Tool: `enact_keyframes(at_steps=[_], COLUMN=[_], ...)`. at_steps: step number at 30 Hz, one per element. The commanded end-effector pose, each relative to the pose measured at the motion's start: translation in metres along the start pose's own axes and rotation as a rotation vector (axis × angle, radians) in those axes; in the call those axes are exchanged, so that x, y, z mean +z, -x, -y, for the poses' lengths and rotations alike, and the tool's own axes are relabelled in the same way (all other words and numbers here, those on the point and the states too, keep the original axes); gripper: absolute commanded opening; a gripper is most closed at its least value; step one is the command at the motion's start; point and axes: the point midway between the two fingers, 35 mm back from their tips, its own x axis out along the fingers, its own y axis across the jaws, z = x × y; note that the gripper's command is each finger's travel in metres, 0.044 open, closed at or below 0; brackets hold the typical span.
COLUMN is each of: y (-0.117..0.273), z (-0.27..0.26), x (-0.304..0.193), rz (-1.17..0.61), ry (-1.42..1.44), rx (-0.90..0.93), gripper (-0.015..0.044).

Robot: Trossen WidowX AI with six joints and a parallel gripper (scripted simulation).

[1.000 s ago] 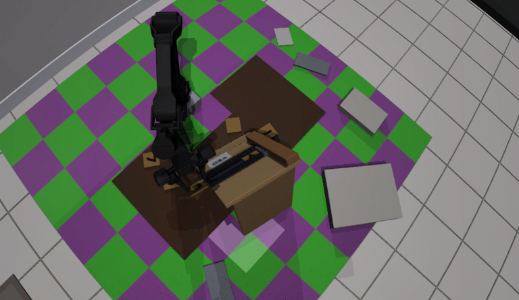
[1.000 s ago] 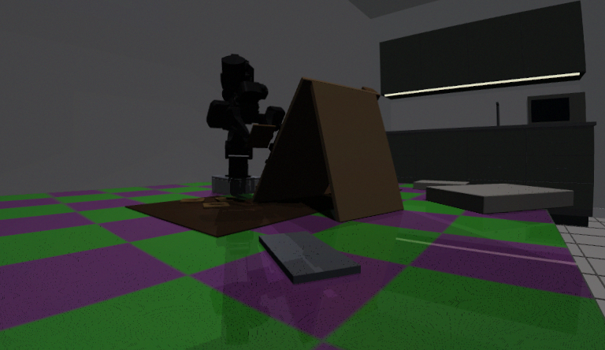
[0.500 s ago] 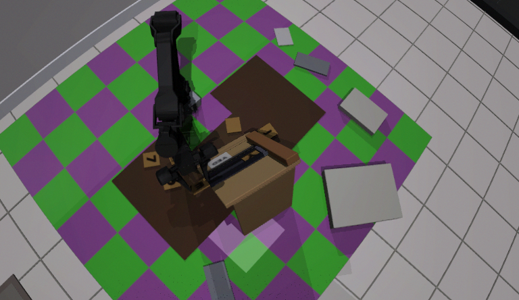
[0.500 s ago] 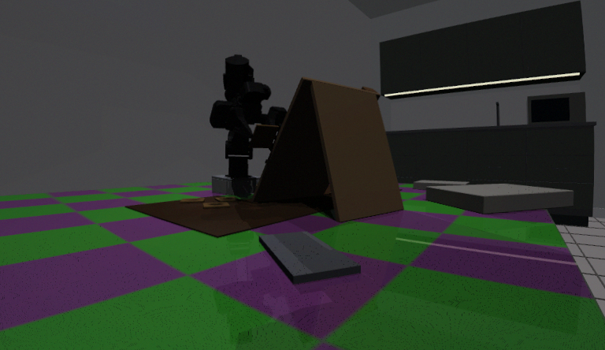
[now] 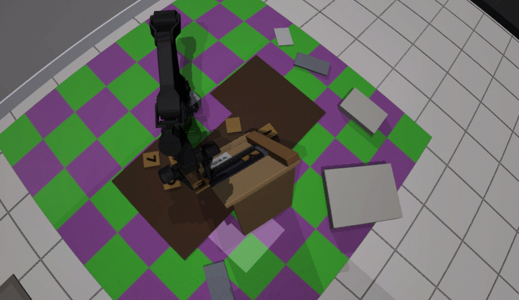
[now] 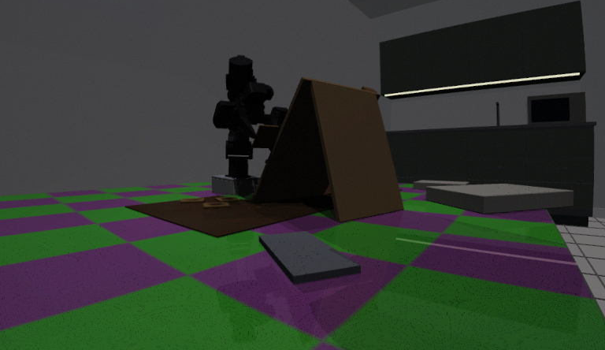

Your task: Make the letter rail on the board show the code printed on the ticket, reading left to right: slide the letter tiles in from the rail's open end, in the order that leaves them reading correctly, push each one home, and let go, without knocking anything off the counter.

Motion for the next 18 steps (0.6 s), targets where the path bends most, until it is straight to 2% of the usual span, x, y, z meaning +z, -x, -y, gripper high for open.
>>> enact_keyframes(at_steps=[1, 18], y=[-0.0002, -0.0003], z=[-0.0024, -0.011], x=[-0.001, -0.001], rz=[-0.001, -0.001], ry=[-0.003, -0.004], rx=[-0.002, -0.002], gripper=[0.0, 0.0])
